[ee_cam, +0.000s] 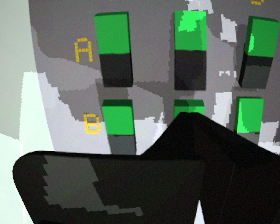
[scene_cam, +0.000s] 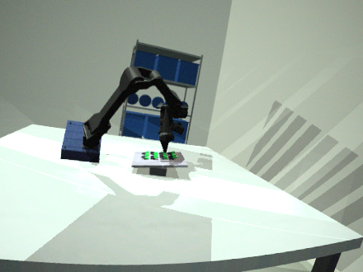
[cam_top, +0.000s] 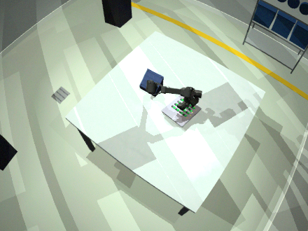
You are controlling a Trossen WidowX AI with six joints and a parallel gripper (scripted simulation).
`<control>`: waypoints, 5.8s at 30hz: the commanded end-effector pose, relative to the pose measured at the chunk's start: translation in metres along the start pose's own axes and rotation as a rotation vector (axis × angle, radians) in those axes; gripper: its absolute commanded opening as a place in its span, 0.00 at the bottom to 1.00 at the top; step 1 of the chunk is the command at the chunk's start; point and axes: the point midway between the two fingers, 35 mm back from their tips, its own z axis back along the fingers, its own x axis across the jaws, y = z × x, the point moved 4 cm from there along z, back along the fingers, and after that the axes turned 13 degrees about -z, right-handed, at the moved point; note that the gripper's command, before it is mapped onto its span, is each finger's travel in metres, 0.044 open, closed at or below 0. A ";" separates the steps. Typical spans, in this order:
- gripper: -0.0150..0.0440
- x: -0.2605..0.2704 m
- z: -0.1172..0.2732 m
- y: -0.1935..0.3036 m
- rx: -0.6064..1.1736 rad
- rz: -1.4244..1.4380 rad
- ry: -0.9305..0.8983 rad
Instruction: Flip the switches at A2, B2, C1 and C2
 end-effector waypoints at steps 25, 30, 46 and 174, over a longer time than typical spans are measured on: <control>0.25 0.000 -0.005 0.000 -0.001 0.004 0.003; 0.25 0.000 -0.005 0.000 -0.001 0.004 0.003; 0.25 0.000 -0.007 0.000 -0.001 0.004 0.003; 0.25 0.011 0.057 0.066 -0.021 0.006 -0.006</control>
